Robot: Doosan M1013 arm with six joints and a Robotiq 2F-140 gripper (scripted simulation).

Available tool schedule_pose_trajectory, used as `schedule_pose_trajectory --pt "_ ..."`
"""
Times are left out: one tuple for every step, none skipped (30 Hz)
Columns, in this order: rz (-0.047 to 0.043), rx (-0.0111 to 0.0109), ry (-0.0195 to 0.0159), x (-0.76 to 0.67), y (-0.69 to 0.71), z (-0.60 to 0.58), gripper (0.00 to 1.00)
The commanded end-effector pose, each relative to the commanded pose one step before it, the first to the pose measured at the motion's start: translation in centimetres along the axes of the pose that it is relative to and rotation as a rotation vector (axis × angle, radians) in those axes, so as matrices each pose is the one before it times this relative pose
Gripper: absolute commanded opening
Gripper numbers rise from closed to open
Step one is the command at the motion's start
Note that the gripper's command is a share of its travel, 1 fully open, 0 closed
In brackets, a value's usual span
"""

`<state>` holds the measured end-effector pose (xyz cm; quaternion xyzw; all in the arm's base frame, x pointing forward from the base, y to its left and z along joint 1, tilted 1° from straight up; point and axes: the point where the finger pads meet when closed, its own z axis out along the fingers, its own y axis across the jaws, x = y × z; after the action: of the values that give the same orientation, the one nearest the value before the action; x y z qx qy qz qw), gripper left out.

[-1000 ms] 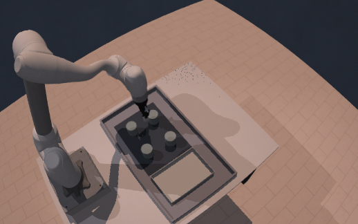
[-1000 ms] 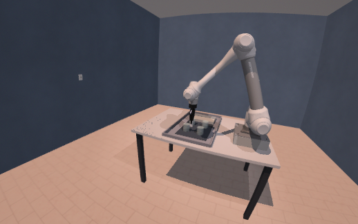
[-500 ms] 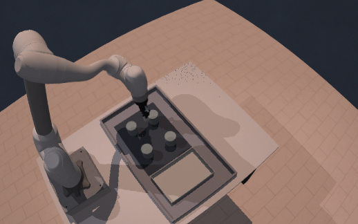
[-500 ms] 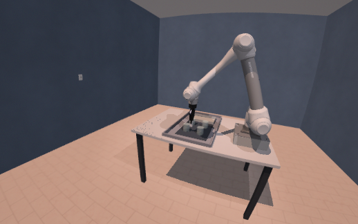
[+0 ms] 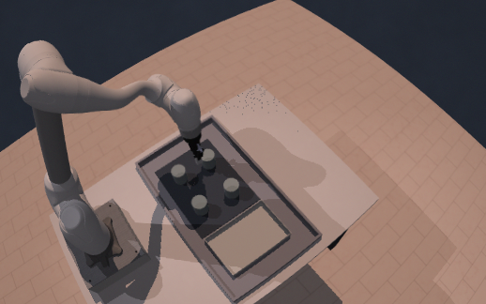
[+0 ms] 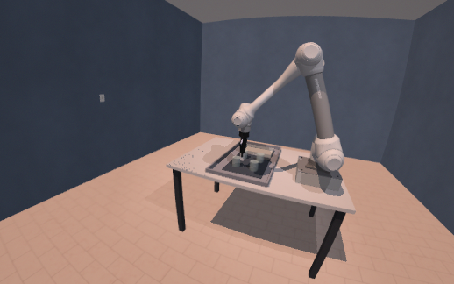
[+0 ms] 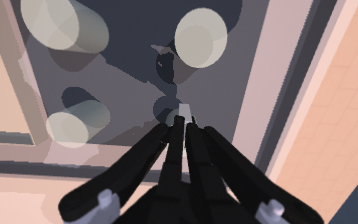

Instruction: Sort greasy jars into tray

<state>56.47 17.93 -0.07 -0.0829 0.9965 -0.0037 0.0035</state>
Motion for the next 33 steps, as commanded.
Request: schedule_pose_trajectory --pt "-0.00003 -0.00021 -0.00011 -0.034 0.005 -0.011 0.00" --pt "0.00000 0.00000 0.00000 -0.013 0.000 0.000 0.00" --pt "0.00000 0.00000 0.00000 0.000 0.000 0.000 0.00" --pt "0.00000 0.00000 0.00000 0.000 0.000 0.000 0.00" --pt "0.00000 0.00000 0.00000 -0.013 0.000 -0.011 0.00" --pt "0.00000 0.00000 0.00000 -0.013 0.000 -0.011 0.00" --pt "0.00000 0.00000 0.00000 -0.013 0.000 -0.011 0.00" --pt "0.00000 0.00000 0.00000 -0.013 0.000 -0.011 0.00" --pt "0.00000 0.00000 0.00000 -0.013 0.000 -0.011 0.00" --pt "0.00000 0.00000 0.00000 -0.013 0.000 -0.011 0.00" --pt "0.00000 0.00000 0.00000 -0.013 0.000 -0.011 0.00" --pt "0.00000 0.00000 0.00000 -0.013 0.000 -0.011 0.00" --pt "0.00000 0.00000 0.00000 -0.013 0.000 -0.011 0.00" --pt "0.00000 0.00000 0.00000 -0.013 0.000 -0.011 0.00" --pt "0.00000 0.00000 0.00000 -0.013 0.000 -0.011 0.00" --pt "0.00000 0.00000 0.00000 -0.013 0.000 -0.011 0.00" --pt "0.00000 0.00000 0.00000 -0.013 0.000 -0.011 0.00" --pt "0.00000 0.00000 0.00000 -0.013 0.000 -0.011 0.00" --pt "0.00000 0.00000 0.00000 -0.013 0.000 -0.011 0.00" --pt "0.00000 0.00000 0.00000 0.000 0.000 0.000 0.00" --pt "0.00000 0.00000 0.00000 0.000 0.000 0.000 0.00" --pt "0.00000 0.00000 0.00000 -0.013 0.000 -0.011 0.00" --pt "0.00000 0.00000 0.00000 -0.013 0.000 -0.011 0.00" --pt "0.00000 0.00000 0.00000 -0.013 0.000 -0.011 0.00" --pt "0.00000 0.00000 0.00000 -0.013 0.000 -0.011 0.00" --pt "0.00000 0.00000 0.00000 -0.013 0.000 -0.011 0.00" --pt "0.00000 0.00000 0.00000 -0.013 0.000 -0.011 0.00" --pt "0.00000 0.00000 0.00000 -0.013 0.000 -0.011 0.00" --pt "0.00000 0.00000 0.00000 -0.013 0.000 -0.011 0.00" --pt "0.00000 0.00000 0.00000 -0.013 0.000 -0.011 0.00" --pt "0.00000 0.00000 0.00000 -0.013 0.000 -0.011 0.00" --pt "0.00000 0.00000 0.00000 -0.013 0.000 -0.011 0.00" --pt "0.00000 0.00000 0.00000 -0.013 0.000 -0.011 0.00"
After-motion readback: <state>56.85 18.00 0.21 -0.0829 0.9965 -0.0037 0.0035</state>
